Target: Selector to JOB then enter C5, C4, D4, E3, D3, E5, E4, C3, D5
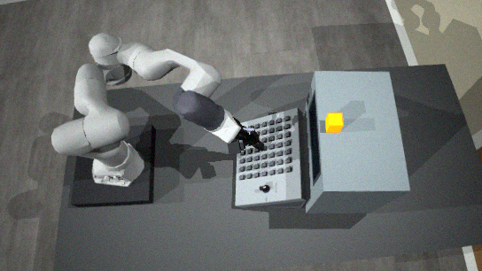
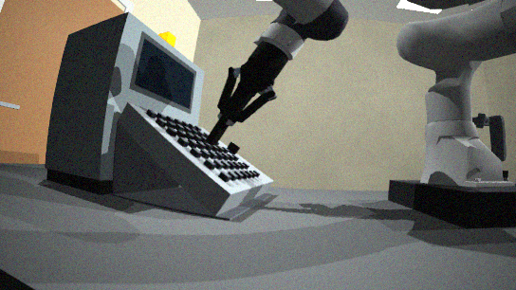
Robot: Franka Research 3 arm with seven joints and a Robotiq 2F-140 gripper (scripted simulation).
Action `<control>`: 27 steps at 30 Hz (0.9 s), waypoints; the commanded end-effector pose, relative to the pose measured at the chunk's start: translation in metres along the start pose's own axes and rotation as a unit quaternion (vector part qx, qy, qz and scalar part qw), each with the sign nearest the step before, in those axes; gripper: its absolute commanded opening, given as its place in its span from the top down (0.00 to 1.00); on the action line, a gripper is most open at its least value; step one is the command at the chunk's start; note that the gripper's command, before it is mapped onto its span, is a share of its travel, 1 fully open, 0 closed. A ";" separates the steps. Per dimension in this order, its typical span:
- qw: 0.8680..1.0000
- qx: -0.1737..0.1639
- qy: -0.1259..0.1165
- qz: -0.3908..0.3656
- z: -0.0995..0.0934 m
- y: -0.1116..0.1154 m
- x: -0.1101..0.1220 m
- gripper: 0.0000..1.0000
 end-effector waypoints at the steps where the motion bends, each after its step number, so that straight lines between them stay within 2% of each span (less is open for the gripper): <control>1: 1.000 0.001 -0.002 -0.001 0.001 -0.001 -0.001 0.90; 27: 1.000 0.001 -0.002 -0.001 0.008 -0.001 -0.001 0.90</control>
Point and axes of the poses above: the point where the finger pads meet when closed, its own z axis out along the fingers, its own x axis across the jaws, y = z × x, the point moved 5 cm from there along -z, back along the fingers, and after that the axes turned 7 degrees about -z, right-handed, at the moved point
